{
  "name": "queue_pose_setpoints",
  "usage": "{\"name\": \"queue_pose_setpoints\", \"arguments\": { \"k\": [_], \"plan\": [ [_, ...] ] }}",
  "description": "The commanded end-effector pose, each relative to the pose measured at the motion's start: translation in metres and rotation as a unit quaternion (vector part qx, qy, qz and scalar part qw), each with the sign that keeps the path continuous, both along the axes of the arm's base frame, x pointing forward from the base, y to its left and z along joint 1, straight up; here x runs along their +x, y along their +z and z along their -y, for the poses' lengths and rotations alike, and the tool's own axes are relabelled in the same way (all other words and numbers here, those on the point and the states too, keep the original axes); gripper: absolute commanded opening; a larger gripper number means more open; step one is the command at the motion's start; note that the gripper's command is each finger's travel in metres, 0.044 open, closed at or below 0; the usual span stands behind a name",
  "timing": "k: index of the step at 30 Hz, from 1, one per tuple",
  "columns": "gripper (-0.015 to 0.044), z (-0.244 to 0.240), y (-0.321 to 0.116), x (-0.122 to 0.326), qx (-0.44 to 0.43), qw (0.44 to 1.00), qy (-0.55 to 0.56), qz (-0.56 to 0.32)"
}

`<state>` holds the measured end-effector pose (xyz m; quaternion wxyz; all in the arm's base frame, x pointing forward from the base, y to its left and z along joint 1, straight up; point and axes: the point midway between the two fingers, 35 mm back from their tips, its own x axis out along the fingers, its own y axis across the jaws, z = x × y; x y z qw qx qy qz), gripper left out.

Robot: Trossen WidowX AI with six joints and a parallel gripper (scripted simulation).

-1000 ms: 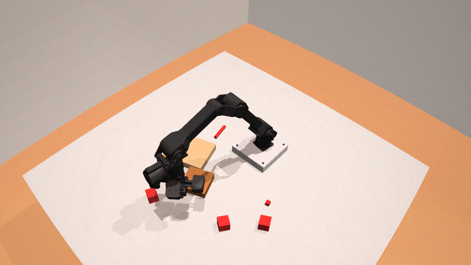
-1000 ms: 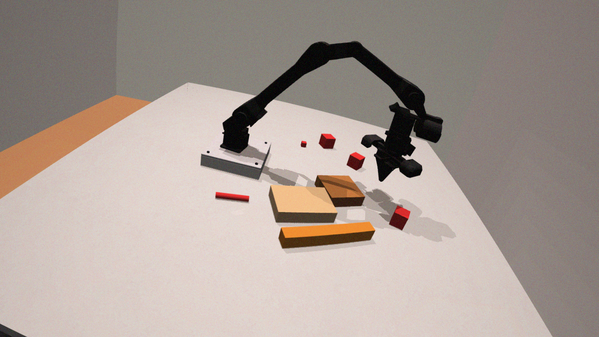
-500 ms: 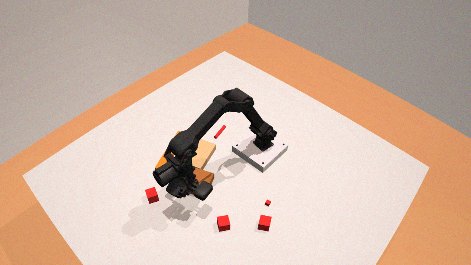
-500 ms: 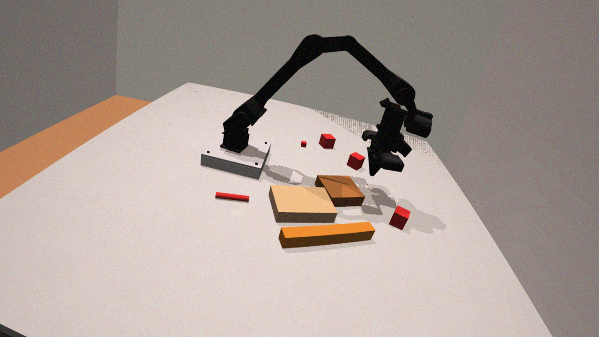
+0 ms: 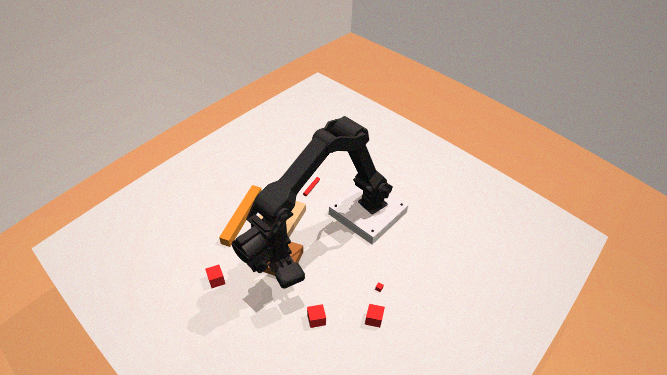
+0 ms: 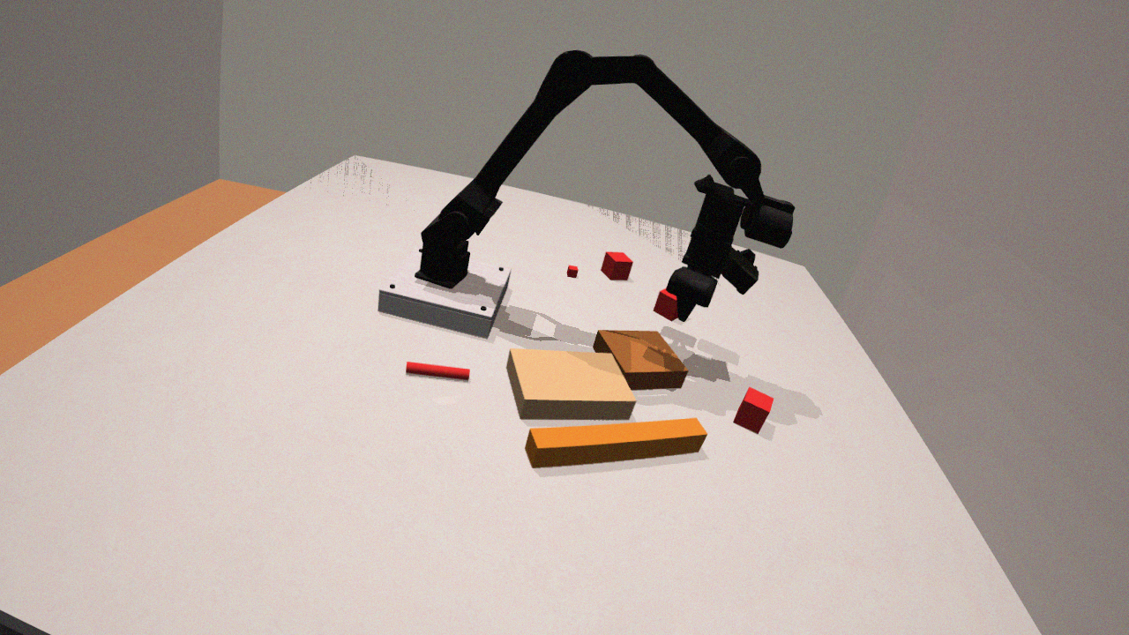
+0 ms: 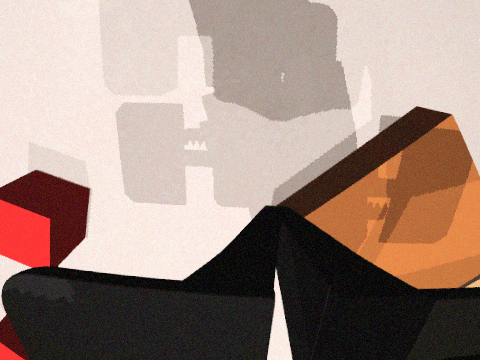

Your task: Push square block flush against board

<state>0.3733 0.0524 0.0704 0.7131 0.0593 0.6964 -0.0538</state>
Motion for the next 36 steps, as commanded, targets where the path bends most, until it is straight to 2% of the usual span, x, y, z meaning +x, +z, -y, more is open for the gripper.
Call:
{"name": "queue_pose_setpoints", "arguments": {
  "k": [1, 11, 22, 27, 31, 36],
  "plan": [
    [0.0, -0.003, 0.002, -0.007, 0.002, 0.998, -0.057, 0.004],
    [0.0, -0.01, 0.0, -0.03, 0.007, 0.975, -0.224, 0.001],
    [0.0, -0.017, -0.004, -0.055, 0.01, 0.918, -0.396, -0.002],
    [0.0, -0.017, -0.008, -0.056, 0.011, 0.914, -0.407, -0.002],
    [0.0, -0.018, -0.057, -0.056, 0.011, 0.912, -0.409, -0.002],
    [0.0, -0.018, -0.06, -0.056, 0.011, 0.912, -0.409, -0.002]
  ]
}}
